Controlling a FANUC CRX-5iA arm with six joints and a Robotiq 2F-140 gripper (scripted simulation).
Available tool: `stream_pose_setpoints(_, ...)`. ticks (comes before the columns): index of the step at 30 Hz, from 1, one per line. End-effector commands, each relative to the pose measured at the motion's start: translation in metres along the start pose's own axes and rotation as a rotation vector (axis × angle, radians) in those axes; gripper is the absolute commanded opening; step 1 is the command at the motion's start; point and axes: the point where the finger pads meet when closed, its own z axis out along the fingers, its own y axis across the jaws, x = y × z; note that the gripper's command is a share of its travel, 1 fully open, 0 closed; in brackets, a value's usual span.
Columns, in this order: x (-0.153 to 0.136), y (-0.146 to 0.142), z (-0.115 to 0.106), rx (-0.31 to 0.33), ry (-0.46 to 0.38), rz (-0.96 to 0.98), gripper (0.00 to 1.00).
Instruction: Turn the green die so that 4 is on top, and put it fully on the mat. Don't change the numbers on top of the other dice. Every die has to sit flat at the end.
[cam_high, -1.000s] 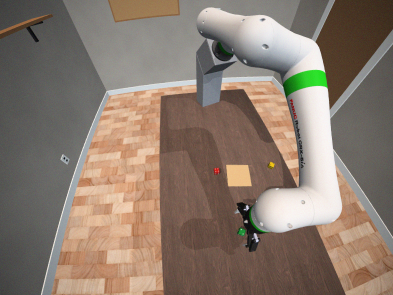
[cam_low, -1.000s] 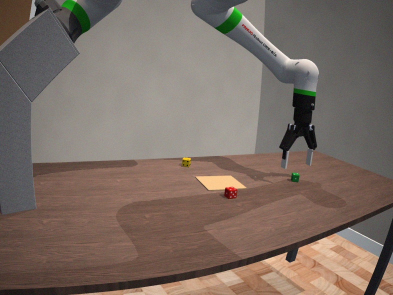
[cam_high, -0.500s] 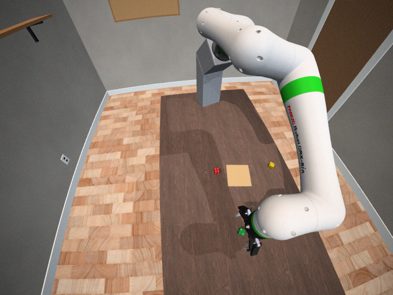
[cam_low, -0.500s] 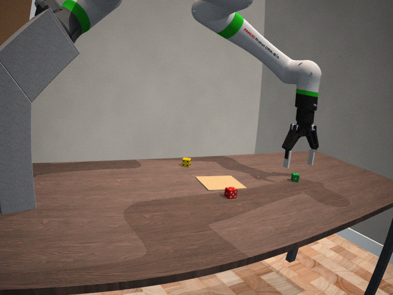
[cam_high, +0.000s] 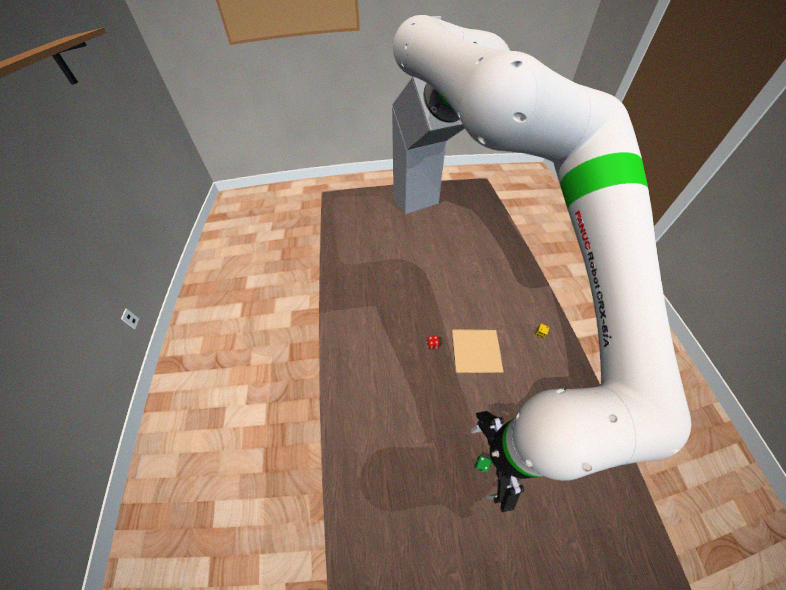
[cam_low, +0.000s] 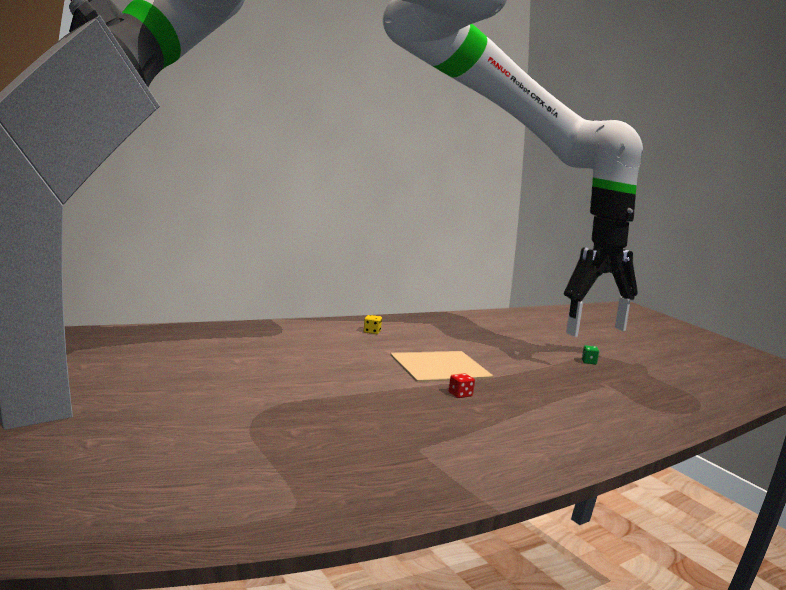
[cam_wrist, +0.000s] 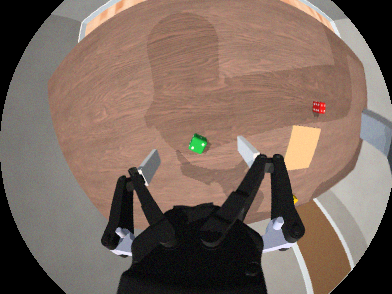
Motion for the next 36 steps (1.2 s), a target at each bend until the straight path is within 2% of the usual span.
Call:
stream_pose_setpoints(1,0.0001,-0.0003,-0.0003,0.001,0.0,0.0,1.0)
stream_pose_setpoints(36,-0.0047,0.005,-0.0003,0.001,0.0,0.0,1.0)
